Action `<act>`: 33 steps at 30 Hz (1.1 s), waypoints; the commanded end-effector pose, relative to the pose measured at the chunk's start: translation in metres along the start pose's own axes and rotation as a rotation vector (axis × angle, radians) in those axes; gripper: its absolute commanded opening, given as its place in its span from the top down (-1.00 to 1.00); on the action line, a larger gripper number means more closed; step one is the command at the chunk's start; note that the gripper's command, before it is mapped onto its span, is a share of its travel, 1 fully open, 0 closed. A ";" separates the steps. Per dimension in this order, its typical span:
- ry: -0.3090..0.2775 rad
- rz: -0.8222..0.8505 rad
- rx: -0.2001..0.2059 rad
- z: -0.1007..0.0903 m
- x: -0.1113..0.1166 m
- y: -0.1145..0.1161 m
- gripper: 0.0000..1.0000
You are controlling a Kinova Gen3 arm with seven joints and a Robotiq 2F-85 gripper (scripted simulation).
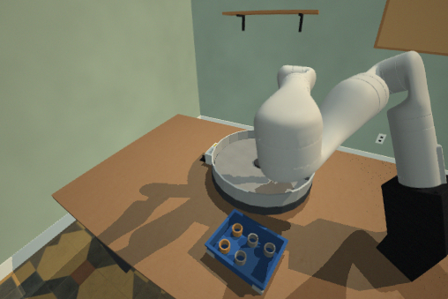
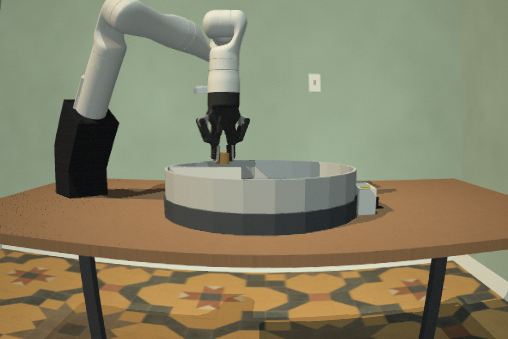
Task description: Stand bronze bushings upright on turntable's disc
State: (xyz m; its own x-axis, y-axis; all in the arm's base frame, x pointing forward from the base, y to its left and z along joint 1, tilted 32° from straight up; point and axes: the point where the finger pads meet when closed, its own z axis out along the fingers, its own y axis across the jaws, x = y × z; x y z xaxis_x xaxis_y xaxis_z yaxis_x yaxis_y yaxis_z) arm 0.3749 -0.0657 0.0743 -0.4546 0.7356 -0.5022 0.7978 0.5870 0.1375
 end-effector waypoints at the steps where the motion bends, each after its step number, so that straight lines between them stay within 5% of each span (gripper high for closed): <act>1: -0.002 0.007 -0.002 0.003 -0.001 0.001 1.00; 33: -0.002 0.007 -0.002 0.043 0.000 0.001 1.00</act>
State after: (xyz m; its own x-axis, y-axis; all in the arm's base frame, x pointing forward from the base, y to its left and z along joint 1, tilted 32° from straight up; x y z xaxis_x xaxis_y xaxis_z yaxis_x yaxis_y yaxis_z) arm 0.3909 -0.0768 0.0385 -0.4593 0.7361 -0.4971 0.7947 0.5906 0.1402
